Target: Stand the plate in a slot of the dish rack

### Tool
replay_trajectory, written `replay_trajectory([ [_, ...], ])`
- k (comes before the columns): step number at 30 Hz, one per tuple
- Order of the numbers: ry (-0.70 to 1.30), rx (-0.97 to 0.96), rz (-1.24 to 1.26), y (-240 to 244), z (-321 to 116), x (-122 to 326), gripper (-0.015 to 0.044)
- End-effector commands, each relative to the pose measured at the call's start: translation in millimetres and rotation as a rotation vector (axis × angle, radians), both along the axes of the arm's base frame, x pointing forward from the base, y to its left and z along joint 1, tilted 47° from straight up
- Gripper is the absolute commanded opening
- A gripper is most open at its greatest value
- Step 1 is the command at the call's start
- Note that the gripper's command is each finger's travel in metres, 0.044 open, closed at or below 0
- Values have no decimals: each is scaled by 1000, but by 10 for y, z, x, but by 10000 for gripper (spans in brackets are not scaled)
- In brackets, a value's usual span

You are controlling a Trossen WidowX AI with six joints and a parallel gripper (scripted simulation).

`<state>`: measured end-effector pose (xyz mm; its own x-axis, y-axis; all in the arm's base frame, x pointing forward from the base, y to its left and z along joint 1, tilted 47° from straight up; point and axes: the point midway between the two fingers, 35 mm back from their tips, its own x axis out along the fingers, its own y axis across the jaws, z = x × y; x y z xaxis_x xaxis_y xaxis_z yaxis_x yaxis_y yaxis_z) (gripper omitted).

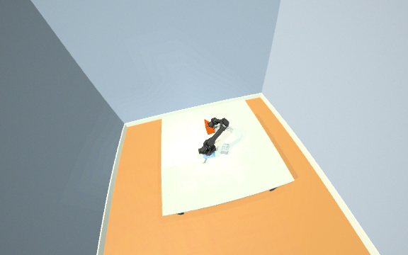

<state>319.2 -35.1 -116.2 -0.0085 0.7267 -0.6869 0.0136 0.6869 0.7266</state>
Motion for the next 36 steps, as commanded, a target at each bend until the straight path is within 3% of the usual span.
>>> replay_trajectory([
  [1,2,3,-5,7,-11,-7,368],
  [15,2,3,-5,7,-11,-7,294],
  [26,2,-5,-8,-334,238,86,6],
  [36,3,-9,-8,-708,548,133,0],
])
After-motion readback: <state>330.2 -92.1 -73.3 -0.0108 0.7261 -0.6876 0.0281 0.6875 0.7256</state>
